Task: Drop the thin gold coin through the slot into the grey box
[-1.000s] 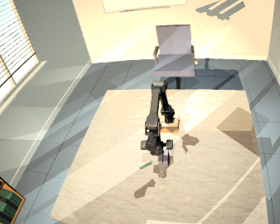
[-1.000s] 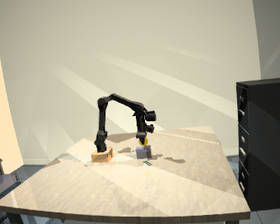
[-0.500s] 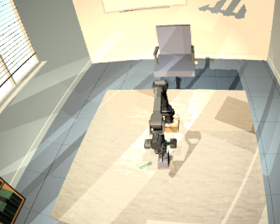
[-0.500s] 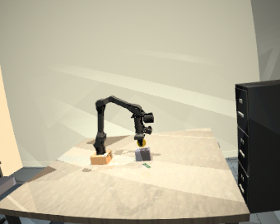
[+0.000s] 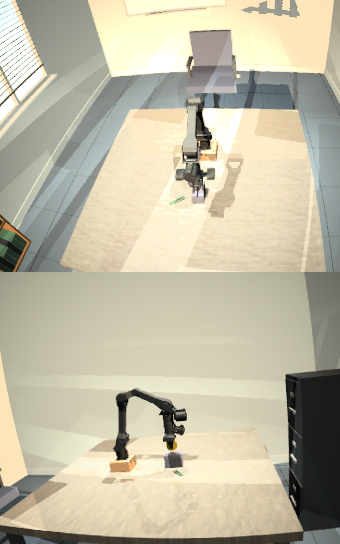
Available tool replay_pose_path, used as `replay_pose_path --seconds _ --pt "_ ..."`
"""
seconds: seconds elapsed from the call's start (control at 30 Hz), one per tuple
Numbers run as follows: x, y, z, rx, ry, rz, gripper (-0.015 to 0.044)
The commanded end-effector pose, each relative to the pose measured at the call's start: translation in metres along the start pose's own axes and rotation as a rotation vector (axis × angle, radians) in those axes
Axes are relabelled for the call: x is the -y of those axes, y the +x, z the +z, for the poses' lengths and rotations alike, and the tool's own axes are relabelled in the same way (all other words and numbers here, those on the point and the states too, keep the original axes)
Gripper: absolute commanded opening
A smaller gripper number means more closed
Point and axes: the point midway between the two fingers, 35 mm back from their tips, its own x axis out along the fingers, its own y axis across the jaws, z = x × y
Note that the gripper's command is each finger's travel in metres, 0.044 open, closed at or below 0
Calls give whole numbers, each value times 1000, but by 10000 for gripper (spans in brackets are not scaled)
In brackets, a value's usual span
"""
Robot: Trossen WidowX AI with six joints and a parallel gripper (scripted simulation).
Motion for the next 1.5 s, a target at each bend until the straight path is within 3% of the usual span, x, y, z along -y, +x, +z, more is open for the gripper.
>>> replay_pose_path --seconds 0.0,1.47 --pt "-3 -3 -1 1 6 0 0" --pt "-3 10 0 -3 2 0 0"
